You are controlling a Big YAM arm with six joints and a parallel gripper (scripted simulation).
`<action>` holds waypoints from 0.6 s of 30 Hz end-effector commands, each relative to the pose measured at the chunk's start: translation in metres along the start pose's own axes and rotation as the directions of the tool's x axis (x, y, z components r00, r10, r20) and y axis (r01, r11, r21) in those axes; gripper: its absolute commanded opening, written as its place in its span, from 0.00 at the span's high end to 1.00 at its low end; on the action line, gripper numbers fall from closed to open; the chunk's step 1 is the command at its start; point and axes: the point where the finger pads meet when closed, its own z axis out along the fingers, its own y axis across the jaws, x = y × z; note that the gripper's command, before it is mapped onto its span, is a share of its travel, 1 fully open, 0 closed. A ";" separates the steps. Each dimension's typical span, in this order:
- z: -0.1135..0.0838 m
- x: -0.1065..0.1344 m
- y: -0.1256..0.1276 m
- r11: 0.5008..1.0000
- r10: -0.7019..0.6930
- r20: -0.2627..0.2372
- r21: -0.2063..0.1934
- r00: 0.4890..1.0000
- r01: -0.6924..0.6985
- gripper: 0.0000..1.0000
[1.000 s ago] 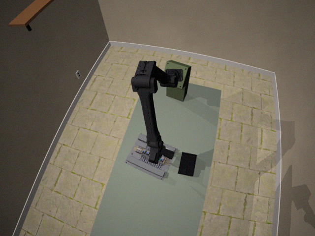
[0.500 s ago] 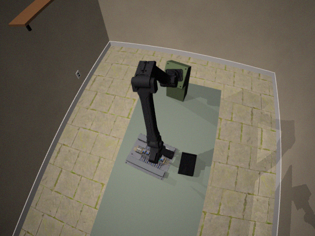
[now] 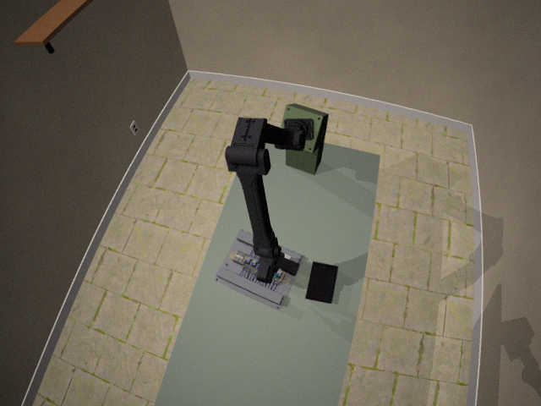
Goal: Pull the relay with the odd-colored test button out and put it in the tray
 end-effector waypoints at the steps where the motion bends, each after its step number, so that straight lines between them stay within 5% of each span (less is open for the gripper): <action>1: 0.001 0.002 -0.021 0.999 0.003 0.003 0.045 1.000 -0.003 0.41; 18: -0.007 0.000 -0.026 0.998 0.007 0.012 0.068 1.000 -0.008 0.41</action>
